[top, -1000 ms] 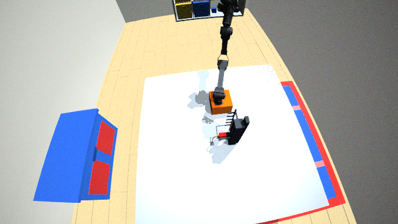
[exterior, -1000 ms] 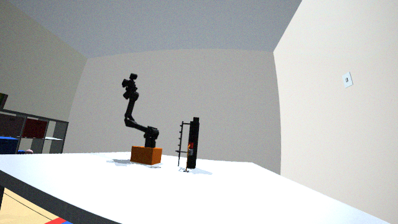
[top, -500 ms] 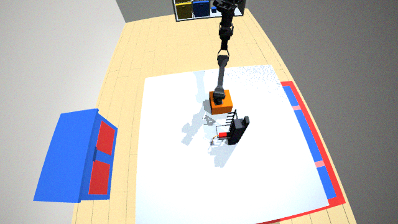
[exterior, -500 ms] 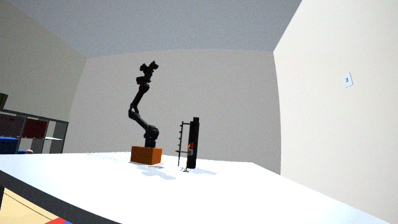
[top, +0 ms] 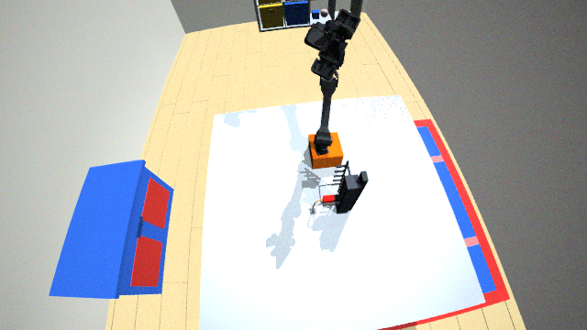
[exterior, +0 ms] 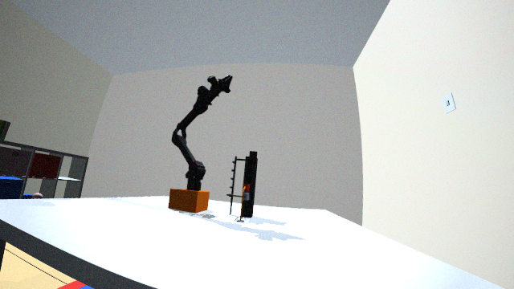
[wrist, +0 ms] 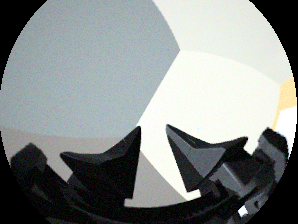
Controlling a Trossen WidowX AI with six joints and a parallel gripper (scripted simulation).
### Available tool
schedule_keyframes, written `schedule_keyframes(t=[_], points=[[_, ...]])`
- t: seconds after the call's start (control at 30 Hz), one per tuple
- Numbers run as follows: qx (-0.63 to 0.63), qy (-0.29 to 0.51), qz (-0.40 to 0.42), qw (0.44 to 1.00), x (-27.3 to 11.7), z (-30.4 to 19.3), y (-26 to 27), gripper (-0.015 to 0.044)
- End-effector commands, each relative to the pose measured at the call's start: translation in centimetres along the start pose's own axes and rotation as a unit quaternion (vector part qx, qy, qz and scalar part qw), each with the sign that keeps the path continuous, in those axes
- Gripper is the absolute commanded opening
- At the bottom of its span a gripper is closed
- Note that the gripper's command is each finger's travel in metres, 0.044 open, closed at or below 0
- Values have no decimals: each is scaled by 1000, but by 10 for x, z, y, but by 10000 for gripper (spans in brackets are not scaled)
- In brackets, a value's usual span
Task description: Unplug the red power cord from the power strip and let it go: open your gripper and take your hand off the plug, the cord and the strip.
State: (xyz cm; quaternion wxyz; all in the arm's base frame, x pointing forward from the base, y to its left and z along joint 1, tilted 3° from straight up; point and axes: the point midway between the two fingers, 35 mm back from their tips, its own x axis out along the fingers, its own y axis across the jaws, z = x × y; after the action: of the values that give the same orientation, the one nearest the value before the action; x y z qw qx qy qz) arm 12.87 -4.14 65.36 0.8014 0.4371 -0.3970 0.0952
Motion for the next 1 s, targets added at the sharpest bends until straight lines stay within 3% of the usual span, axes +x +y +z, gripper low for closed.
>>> schedule_keyframes(t=[0.0, 0.23, 0.47, 0.7, 0.97], points=[[13, 26, -83, 996, 15, -20, -57, 160], [31, 67, -235, 969, 19, -53, -163, 160], [50, 114, -396, 910, -3, -91, -269, 160], [68, 167, -555, 812, -57, -133, -362, 160], [86, 225, -703, 669, -141, -175, -430, 160]])
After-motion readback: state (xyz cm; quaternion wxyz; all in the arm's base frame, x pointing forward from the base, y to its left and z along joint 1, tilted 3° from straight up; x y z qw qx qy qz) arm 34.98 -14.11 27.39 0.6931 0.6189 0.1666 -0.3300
